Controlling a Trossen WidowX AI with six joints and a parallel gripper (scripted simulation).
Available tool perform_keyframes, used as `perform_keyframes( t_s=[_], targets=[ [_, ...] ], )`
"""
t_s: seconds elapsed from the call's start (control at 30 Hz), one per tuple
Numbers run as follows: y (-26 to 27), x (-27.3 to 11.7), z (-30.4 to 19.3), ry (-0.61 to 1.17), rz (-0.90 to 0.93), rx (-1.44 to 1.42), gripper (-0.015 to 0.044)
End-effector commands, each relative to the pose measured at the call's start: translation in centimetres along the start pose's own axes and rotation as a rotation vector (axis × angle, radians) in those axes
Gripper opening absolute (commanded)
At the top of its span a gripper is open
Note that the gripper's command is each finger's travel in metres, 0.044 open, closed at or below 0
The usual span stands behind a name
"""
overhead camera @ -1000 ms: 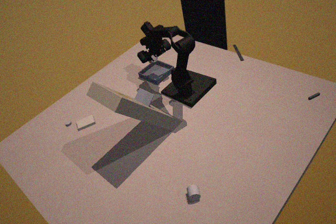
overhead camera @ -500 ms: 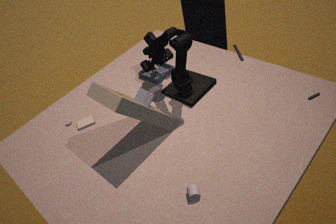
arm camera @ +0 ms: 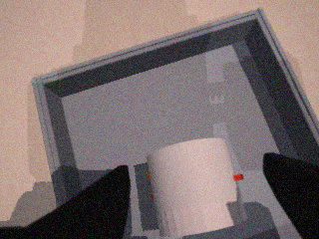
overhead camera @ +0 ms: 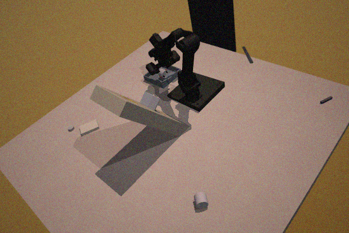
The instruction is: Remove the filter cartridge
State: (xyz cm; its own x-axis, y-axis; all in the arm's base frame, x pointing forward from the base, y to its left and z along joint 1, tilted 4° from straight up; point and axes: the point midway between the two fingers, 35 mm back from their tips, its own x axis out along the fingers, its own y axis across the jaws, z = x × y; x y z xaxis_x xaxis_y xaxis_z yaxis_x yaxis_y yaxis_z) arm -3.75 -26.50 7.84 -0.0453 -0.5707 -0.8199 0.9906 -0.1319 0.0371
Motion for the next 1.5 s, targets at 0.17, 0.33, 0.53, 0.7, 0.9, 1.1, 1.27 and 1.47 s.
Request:
perform_keyframes(
  t_s=[0.17, 0.33, 0.53, 0.7, 0.9, 1.1, 1.27, 1.47],
  targets=[
    [0.0, -0.8, 0.7, -0.002, 0.0, 0.0, 0.044],
    [0.0, -5.9, 3.5, -0.001, 0.0, 0.0, 0.044],
    [-0.1, -5.0, 3.3, -0.009, -0.005, 0.006, 0.044],
    [-0.1, -5.0, 3.3, -0.009, -0.005, 0.006, 0.044],
    [-0.1, -5.0, 3.3, -0.009, -0.005, 0.006, 0.044],
    [-0.1, -5.0, 3.3, -0.009, -0.005, 0.006, 0.044],
    [-0.1, -5.0, 3.3, -0.009, -0.005, 0.006, 0.044],
    [-0.1, -5.0, 3.3, -0.009, -0.005, 0.006, 0.044]
  ],
)
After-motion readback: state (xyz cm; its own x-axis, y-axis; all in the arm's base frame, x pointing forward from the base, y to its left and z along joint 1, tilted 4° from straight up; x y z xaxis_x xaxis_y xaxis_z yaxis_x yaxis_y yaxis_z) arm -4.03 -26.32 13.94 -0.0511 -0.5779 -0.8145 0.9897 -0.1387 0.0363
